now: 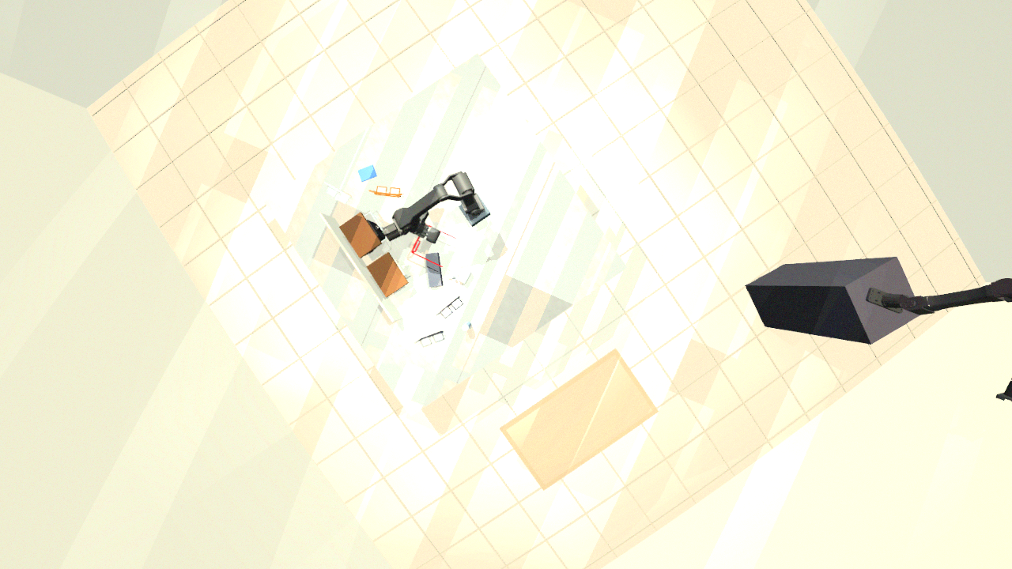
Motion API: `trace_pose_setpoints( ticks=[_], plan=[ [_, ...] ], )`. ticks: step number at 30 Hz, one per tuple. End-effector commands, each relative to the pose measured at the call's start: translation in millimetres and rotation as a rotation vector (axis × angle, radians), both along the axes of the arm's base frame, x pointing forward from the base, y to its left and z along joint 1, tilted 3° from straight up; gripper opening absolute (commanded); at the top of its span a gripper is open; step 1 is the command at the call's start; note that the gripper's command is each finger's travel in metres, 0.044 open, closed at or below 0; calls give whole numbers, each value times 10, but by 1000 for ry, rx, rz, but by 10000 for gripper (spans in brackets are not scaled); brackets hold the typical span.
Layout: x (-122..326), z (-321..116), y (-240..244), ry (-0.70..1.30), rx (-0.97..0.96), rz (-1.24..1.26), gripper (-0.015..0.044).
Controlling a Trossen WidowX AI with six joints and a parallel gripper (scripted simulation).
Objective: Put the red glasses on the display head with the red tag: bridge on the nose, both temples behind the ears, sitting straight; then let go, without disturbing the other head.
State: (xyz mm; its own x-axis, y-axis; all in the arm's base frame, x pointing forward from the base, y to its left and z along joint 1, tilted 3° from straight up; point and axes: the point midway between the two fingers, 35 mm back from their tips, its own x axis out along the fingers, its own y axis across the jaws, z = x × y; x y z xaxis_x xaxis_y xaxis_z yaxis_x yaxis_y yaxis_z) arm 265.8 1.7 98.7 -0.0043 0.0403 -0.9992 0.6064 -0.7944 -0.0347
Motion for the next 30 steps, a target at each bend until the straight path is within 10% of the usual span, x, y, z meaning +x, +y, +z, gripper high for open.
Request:
trace_pose_setpoints(
  ticks=[1,30],
  plan=[
    [-3,-54,-7,4,-4,-8,0],
    [21,-324,-3,5,-4,-24,0]
  ],
)
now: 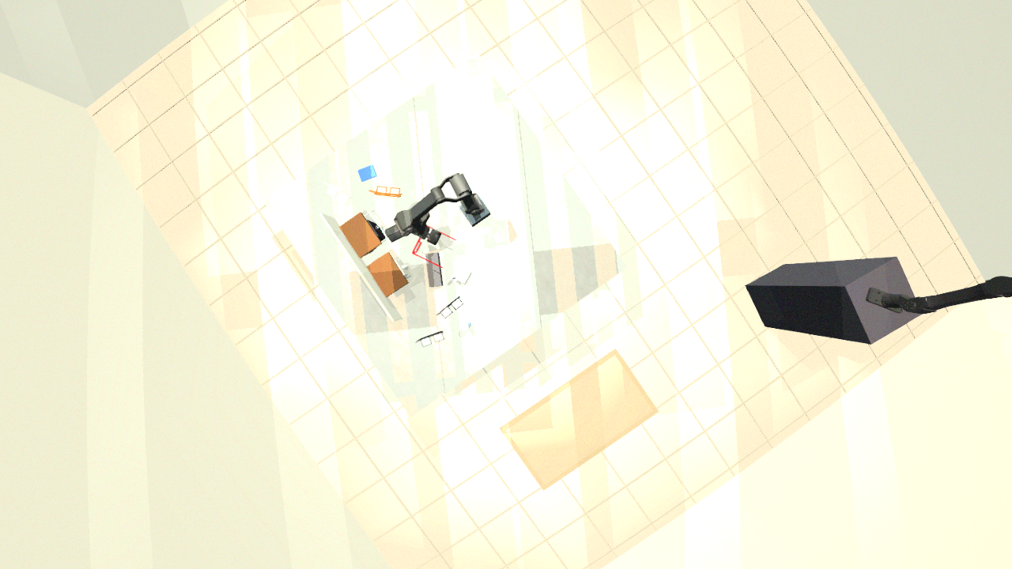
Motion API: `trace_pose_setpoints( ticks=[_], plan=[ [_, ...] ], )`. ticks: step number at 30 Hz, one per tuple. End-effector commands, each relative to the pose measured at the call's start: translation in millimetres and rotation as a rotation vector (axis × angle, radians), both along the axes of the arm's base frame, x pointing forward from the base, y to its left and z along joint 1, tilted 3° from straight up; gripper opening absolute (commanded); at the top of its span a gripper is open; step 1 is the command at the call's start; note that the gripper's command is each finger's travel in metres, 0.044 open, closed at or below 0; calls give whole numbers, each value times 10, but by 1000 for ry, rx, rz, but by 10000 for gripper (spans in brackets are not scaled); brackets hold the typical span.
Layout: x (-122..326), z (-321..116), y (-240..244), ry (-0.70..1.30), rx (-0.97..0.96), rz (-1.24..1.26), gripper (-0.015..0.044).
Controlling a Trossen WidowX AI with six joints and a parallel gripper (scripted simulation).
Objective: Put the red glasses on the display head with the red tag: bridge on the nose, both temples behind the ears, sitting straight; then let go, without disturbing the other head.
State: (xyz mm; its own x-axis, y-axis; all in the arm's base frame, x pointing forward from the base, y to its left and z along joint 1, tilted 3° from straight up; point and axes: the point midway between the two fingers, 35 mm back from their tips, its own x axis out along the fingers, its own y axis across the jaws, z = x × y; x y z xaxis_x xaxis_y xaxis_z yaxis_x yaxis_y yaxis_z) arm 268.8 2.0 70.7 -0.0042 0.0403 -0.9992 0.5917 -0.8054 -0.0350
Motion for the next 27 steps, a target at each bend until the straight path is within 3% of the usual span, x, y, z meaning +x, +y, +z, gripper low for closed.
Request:
trace_pose_setpoints(
  ticks=[1,27],
  plan=[
    [-8,-54,-5,4,-4,-6,0],
    [-14,-291,-1,5,-4,-20,0]
  ],
)
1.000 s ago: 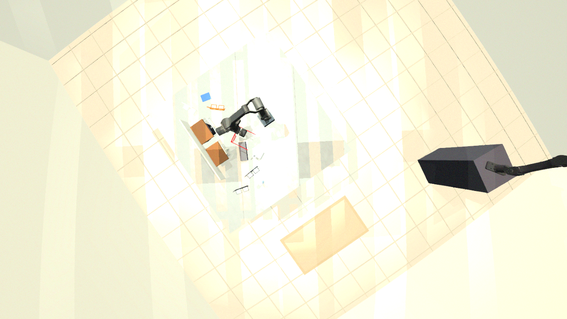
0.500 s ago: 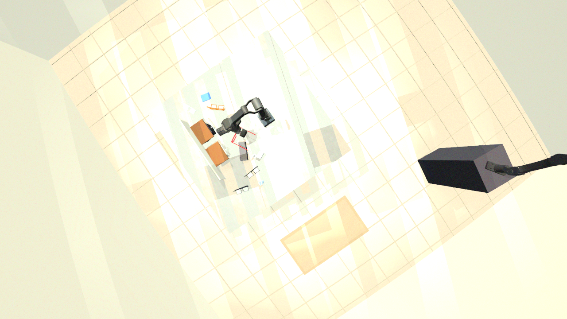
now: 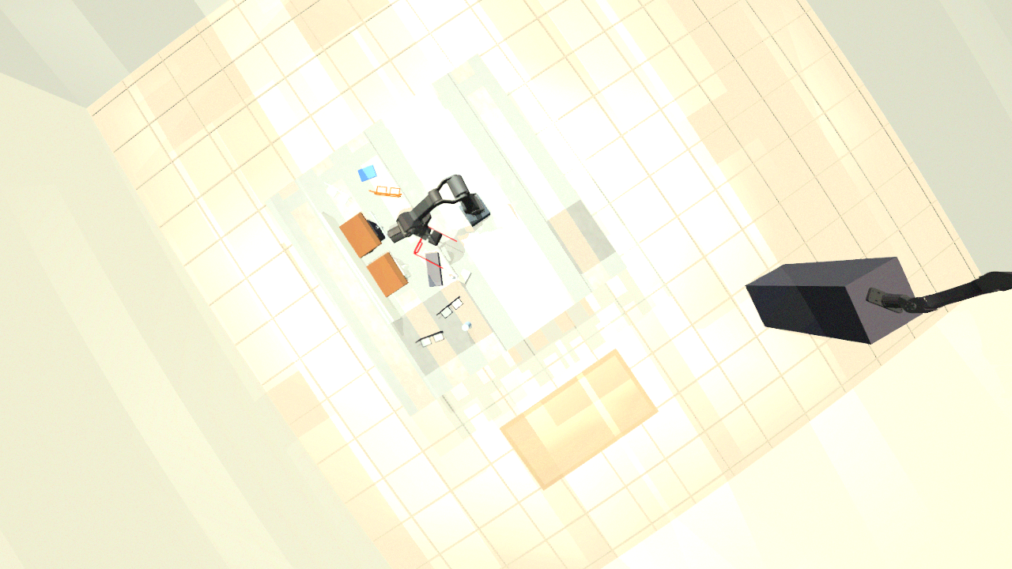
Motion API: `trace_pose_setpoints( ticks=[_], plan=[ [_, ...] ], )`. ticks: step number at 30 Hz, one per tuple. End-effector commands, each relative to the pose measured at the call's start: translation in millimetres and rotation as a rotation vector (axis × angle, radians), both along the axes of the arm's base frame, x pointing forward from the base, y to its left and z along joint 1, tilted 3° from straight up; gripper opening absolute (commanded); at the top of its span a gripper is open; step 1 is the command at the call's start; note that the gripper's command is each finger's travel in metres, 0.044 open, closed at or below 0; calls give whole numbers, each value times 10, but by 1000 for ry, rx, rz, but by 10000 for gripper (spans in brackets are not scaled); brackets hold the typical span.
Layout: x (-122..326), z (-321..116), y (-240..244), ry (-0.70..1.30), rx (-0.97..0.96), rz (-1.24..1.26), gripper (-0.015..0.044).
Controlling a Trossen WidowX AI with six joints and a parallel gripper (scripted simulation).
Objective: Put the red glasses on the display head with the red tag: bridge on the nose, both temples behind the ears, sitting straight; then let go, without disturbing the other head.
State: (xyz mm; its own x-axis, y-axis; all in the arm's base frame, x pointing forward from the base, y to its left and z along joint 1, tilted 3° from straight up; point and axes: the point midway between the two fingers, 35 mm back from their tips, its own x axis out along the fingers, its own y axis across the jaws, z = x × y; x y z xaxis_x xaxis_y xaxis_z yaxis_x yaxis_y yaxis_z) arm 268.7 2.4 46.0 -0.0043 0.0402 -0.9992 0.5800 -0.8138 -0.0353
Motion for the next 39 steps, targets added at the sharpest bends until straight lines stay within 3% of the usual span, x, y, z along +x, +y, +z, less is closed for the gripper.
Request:
trace_pose_setpoints(
  ticks=[1,39],
  plan=[
    [-14,-53,-5,4,-4,-6,0],
    [-64,-386,1,5,-4,-26,0]
  ],
)
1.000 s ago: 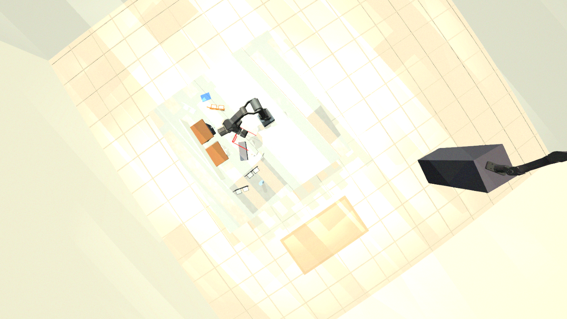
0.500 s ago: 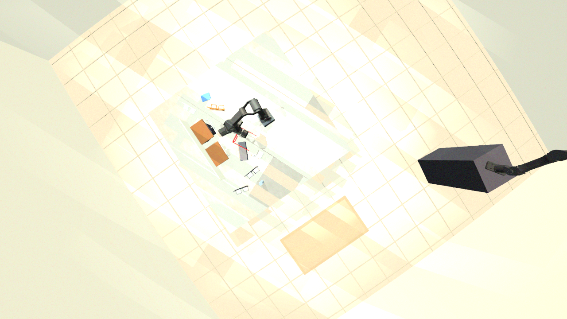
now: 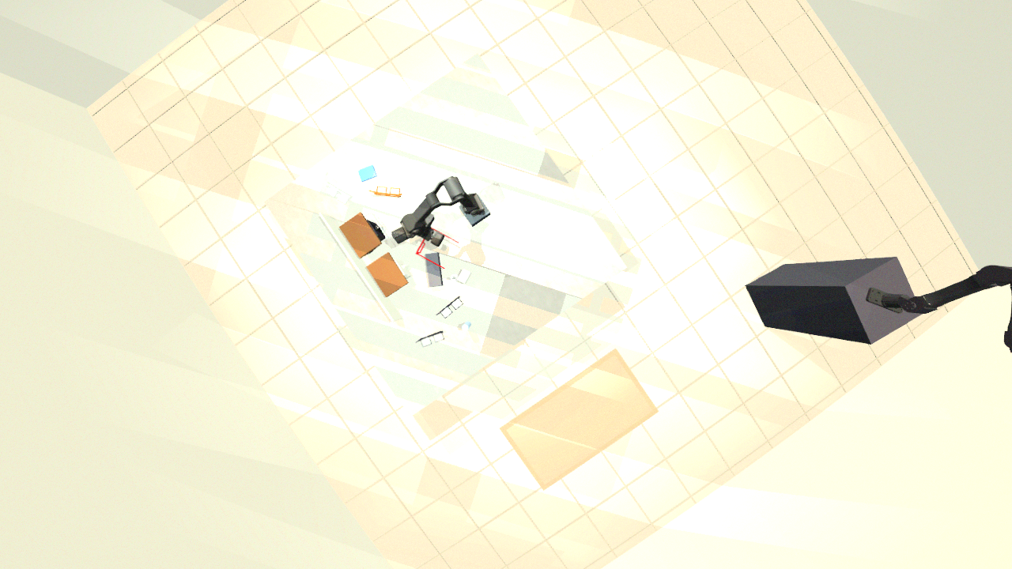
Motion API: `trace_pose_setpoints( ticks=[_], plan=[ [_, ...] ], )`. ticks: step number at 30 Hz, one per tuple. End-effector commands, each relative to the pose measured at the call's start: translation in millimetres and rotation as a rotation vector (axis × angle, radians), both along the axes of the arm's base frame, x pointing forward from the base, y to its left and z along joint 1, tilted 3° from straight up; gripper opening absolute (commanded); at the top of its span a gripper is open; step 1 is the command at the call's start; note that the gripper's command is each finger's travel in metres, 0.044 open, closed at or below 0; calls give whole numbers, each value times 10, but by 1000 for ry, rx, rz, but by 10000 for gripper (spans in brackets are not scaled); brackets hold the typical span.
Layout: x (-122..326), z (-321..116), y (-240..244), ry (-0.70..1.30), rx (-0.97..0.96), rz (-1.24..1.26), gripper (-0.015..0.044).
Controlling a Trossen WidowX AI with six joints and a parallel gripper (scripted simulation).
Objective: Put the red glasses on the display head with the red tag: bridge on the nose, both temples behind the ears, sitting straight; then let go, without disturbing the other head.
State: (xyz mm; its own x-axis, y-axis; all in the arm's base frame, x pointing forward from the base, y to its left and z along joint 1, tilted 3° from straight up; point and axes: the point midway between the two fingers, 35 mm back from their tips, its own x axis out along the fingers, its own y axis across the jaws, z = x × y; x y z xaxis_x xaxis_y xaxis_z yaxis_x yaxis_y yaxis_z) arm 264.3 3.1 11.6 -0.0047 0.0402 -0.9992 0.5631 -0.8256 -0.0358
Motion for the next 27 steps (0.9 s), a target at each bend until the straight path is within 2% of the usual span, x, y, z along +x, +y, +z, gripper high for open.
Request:
trace_pose_setpoints(
  ticks=[1,4,8,27],
  plan=[
    [-22,-50,-5,4,-4,-6,0],
    [-25,-62,-5,4,-4,-7,0],
    [-8,-31,1,1,0,-2,105],
    [-42,8,39,3,-1,-4,108]
  ],
)
